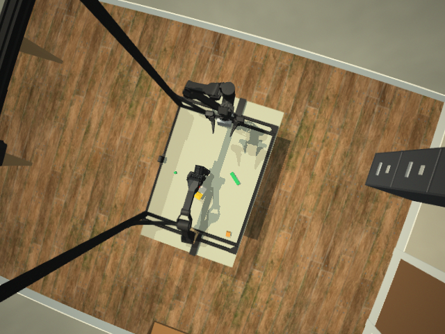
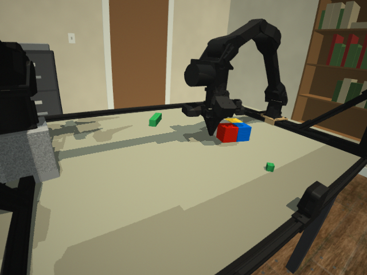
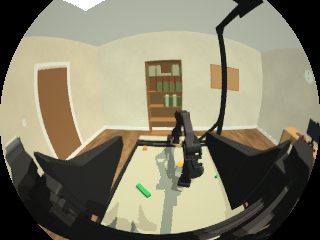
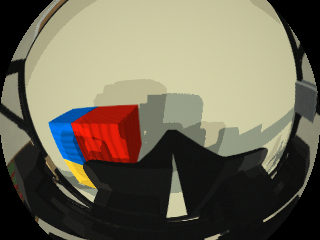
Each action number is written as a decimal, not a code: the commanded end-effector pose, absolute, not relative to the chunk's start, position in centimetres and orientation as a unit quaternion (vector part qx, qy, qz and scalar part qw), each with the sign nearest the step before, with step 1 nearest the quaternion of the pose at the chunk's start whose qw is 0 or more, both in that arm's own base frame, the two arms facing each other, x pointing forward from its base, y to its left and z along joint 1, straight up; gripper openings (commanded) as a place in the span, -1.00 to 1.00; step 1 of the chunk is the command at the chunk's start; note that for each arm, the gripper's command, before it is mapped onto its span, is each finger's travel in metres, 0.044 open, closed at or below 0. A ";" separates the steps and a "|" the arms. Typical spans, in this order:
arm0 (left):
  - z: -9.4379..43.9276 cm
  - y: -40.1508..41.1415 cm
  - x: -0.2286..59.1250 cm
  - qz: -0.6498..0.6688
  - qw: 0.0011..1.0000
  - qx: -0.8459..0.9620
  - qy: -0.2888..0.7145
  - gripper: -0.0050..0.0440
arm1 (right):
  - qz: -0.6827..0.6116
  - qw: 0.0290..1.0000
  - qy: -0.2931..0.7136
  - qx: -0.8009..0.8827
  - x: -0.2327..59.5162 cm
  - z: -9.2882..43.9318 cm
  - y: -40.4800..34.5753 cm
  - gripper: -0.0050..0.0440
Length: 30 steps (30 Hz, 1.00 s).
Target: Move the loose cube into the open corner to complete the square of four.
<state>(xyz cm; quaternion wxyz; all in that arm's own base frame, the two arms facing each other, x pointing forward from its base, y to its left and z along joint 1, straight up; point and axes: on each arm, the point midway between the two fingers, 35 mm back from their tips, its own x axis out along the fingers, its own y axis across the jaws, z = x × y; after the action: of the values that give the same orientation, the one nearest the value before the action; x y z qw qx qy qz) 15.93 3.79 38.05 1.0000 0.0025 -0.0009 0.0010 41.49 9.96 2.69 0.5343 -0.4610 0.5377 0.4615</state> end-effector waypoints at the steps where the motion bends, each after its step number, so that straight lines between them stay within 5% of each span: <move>1: 38.0 3.8 15.9 0.000 1.000 0.000 -0.001 0.84 | 0.460 0.537 0.537 -0.460 41.3 2.9 10.0 -0.80; 30: 38.0 3.8 15.9 0.000 1.000 0.000 -0.001 0.84 | 0.460 0.537 0.537 -0.460 40.6 2.9 10.1 -0.80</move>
<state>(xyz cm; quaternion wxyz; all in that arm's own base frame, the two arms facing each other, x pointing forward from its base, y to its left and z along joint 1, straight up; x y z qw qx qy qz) 15.93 3.79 38.05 1.0000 0.0025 -0.0009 0.0010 40.76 10.07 2.70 0.5342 -0.4609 0.5377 0.4615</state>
